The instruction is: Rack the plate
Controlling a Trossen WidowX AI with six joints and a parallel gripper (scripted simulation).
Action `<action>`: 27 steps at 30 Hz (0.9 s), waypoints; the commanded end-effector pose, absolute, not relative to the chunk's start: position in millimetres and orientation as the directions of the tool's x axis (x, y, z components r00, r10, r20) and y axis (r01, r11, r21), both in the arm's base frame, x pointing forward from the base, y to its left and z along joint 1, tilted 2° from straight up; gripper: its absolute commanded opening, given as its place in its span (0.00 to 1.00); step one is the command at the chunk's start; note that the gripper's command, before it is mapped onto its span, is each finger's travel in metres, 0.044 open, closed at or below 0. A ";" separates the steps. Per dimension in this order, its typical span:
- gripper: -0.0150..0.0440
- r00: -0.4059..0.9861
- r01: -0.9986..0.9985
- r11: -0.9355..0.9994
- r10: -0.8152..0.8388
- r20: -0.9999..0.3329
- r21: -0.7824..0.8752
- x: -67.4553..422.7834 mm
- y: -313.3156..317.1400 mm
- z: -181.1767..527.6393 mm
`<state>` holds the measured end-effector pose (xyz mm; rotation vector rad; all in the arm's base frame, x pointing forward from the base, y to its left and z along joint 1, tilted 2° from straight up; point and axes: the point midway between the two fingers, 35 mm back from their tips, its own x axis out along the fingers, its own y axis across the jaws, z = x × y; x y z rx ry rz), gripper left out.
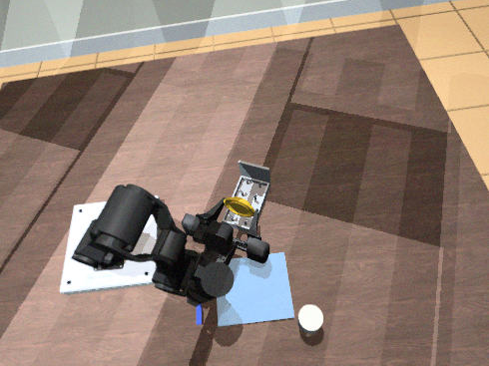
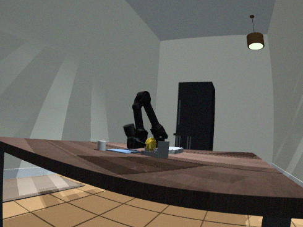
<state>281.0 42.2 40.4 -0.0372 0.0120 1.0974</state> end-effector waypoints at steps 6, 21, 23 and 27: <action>0.25 0.456 -0.890 0.456 0.889 -0.028 -0.025 281.1 42.1 41.9; 0.74 0.456 -0.890 0.455 0.890 -0.028 -0.025 281.0 42.2 41.1; 0.83 0.456 -0.890 0.455 0.890 -0.028 -0.025 281.0 42.2 41.1; 0.93 0.456 -0.890 0.455 0.890 -0.028 -0.025 281.0 42.2 41.1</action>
